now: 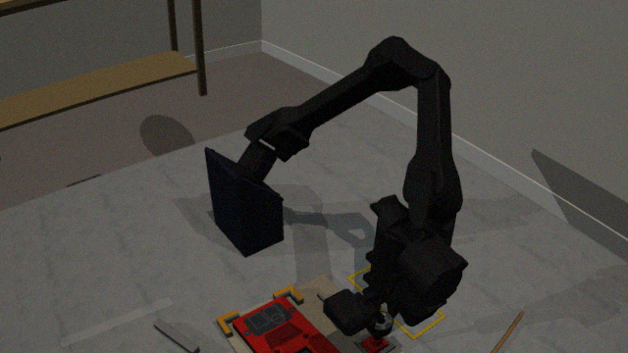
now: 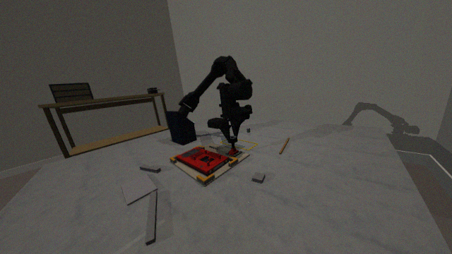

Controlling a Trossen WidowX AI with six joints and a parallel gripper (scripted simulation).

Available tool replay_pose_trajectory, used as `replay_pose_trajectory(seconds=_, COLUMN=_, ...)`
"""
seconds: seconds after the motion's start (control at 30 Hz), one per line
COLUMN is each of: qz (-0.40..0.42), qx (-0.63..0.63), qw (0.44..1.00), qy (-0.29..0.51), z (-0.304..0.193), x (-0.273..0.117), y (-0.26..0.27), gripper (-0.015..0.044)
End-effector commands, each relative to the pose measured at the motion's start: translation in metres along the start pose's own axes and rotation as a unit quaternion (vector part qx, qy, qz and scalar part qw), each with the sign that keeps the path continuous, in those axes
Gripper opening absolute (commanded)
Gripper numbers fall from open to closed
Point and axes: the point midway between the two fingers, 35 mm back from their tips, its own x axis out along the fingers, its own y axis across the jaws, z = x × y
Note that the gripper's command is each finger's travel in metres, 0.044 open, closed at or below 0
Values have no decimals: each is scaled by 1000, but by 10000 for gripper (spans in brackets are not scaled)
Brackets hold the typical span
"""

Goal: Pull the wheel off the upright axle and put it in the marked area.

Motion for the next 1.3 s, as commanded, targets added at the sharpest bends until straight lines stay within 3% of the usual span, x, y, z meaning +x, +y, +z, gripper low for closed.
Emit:
replay_pose_trajectory(seconds=0.0, qz=-2, qx=-2, qw=1000, qy=1, z=0, x=-2, y=0, gripper=0)
replay_pose_trajectory(seconds=0.37, qz=-2, qx=-2, qw=1000, qy=1, z=0, x=-7, y=0, gripper=0)
replay_pose_trajectory(seconds=0.67, qz=-2, qx=-2, qw=1000, qy=0, z=-1, x=-39, y=0, gripper=0)
replay_pose_trajectory(seconds=1.27, qz=-2, qx=1, qw=1000, qy=0, z=-19, x=-36, y=41, gripper=0)
